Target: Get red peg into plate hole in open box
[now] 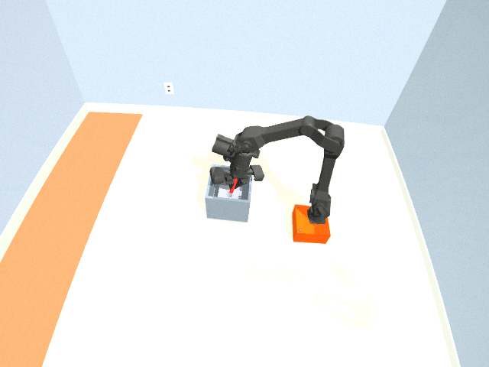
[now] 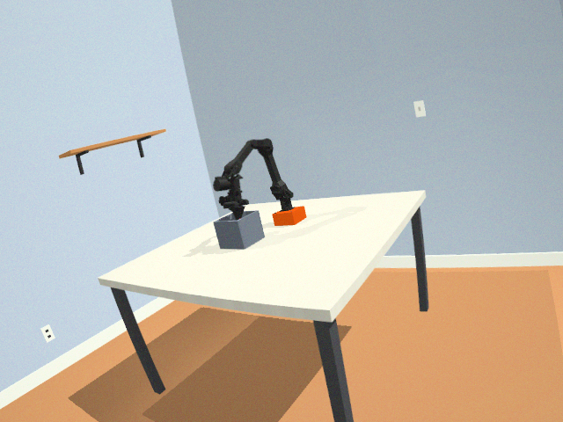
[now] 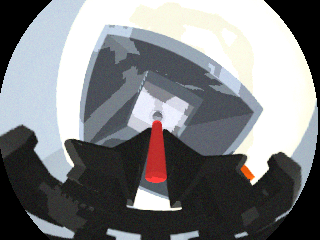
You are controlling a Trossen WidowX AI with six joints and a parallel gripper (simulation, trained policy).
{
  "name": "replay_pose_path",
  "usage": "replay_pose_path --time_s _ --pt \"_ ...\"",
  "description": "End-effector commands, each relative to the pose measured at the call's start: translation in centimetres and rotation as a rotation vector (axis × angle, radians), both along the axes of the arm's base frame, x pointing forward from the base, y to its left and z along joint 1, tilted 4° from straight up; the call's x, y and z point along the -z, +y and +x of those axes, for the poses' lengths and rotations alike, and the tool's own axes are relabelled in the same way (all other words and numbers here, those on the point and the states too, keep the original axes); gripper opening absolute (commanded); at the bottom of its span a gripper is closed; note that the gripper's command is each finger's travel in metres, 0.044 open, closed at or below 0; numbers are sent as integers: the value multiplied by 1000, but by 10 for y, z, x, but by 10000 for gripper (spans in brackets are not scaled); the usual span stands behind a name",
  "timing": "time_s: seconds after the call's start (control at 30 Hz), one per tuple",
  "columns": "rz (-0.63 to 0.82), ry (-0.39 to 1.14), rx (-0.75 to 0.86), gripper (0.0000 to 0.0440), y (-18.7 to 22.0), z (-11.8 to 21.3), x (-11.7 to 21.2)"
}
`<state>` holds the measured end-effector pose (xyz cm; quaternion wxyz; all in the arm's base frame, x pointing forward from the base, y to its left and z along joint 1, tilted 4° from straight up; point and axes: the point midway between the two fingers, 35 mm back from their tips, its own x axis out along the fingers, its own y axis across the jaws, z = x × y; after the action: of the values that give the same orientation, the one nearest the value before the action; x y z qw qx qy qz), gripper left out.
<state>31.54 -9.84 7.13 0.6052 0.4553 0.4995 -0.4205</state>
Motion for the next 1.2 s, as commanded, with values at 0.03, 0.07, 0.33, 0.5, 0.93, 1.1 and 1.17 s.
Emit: replay_pose_path --time_s 0.03,0.07,0.33,0.5,0.93,1.1,1.17 --pt "13 17 -25 0 0 1 15" --pt "13 18 -30 0 0 2 18" --pt "2 44 -58 34 -5 4 33" --pt "10 65 -73 121 -5 6 38" --pt "132 44 -67 178 -9 14 19" --pt "179 17 -60 190 -13 18 9" --pt "195 4 -58 197 -15 20 4"
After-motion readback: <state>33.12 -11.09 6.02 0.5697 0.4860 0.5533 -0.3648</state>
